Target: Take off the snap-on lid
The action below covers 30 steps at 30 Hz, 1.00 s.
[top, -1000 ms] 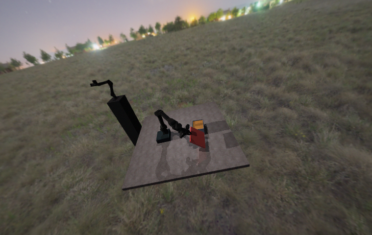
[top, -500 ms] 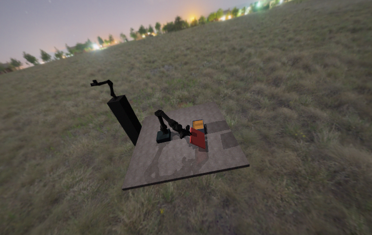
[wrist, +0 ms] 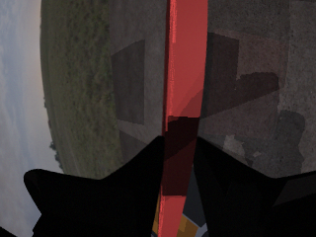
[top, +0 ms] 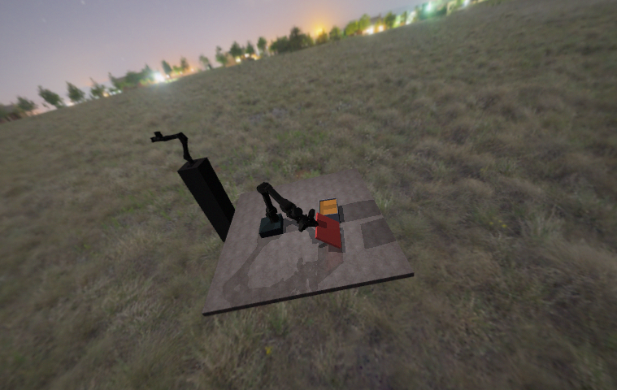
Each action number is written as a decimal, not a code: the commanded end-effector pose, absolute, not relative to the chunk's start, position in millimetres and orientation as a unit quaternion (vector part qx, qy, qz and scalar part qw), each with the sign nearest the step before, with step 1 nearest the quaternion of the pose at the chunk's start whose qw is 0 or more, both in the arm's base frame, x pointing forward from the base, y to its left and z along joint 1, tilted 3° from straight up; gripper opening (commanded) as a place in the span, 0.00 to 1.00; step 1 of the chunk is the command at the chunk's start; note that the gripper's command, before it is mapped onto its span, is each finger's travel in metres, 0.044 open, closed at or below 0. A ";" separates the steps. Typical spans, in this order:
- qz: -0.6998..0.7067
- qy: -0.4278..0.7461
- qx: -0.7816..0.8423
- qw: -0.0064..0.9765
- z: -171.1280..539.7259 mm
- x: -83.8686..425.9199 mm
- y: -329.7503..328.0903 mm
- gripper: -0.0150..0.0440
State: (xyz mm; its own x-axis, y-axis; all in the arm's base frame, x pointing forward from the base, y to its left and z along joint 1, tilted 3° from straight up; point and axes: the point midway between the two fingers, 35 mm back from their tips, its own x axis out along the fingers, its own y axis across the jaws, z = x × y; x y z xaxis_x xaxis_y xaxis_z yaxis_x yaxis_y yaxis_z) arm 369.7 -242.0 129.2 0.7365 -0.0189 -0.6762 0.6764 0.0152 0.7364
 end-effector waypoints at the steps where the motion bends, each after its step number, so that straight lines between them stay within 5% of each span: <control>1: -0.255 0.251 0.650 0.671 128.4 370.9 -242.0 0.25; 30: -0.255 0.251 0.650 0.671 105.1 370.1 -242.6 0.25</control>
